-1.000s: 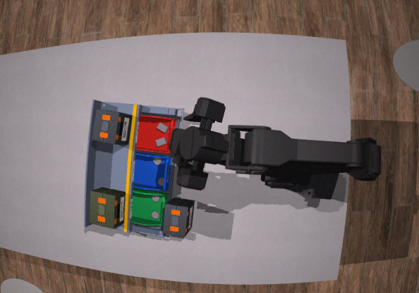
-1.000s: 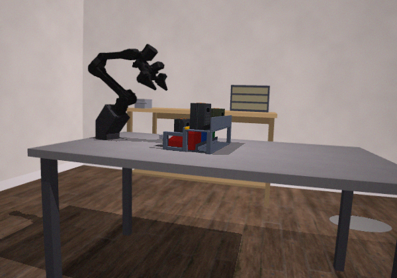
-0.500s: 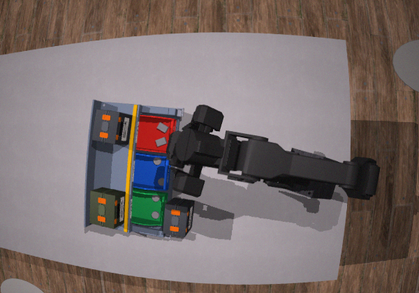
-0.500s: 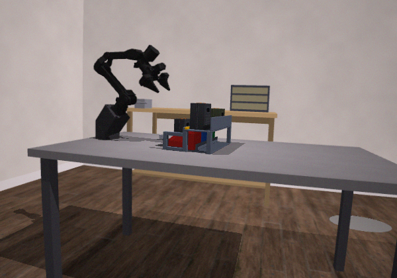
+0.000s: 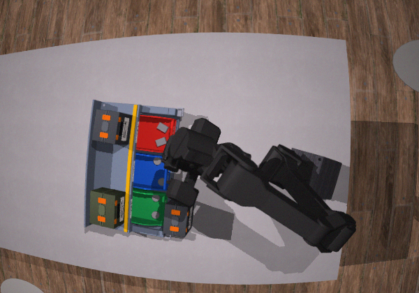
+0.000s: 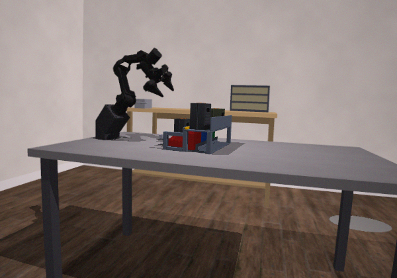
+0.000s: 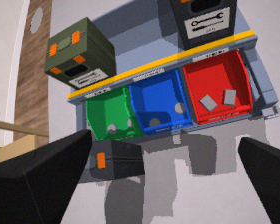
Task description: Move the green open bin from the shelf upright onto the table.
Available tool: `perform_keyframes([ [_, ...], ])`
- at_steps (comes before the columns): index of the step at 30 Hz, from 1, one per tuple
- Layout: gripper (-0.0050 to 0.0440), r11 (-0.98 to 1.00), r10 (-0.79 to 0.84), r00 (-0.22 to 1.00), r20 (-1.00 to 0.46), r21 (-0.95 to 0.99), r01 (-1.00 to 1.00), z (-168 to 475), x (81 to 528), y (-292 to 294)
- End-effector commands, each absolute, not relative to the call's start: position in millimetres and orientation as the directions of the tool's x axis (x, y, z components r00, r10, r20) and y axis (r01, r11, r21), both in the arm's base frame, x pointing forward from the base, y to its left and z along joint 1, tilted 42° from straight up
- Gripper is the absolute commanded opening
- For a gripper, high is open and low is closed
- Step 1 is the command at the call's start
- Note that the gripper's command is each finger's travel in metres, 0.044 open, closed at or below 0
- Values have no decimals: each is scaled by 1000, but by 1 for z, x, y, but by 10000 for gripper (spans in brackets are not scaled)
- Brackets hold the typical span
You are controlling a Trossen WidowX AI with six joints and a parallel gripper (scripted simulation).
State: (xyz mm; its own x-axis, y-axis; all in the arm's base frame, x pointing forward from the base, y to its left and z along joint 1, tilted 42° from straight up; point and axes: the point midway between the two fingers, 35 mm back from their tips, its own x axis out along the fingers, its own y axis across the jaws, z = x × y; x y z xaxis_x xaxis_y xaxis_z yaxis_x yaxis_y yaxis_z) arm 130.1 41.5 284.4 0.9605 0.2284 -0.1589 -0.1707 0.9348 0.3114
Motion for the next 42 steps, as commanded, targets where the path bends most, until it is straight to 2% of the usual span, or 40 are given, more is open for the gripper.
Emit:
perform_keyframes([
  [1,440,914,88,970,-227,405,12,278,140,70],
  [2,440,898,70,966,-247,438,47,276,143,79],
  [14,440,870,285,936,-208,465,-162,276,143,79],
  [15,440,770,515,840,-169,521,-367,277,141,86],
  [19,440,757,425,877,-224,619,-209,267,153,122],
  [24,440,734,490,844,-219,626,-264,267,153,122],
  [31,440,742,460,859,-225,628,-233,267,153,122],
  [32,440,645,638,740,-213,672,-363,267,154,129],
  [36,440,648,528,805,-272,741,-174,257,167,165],
  [42,440,648,528,805,-272,741,-174,257,167,165],
])
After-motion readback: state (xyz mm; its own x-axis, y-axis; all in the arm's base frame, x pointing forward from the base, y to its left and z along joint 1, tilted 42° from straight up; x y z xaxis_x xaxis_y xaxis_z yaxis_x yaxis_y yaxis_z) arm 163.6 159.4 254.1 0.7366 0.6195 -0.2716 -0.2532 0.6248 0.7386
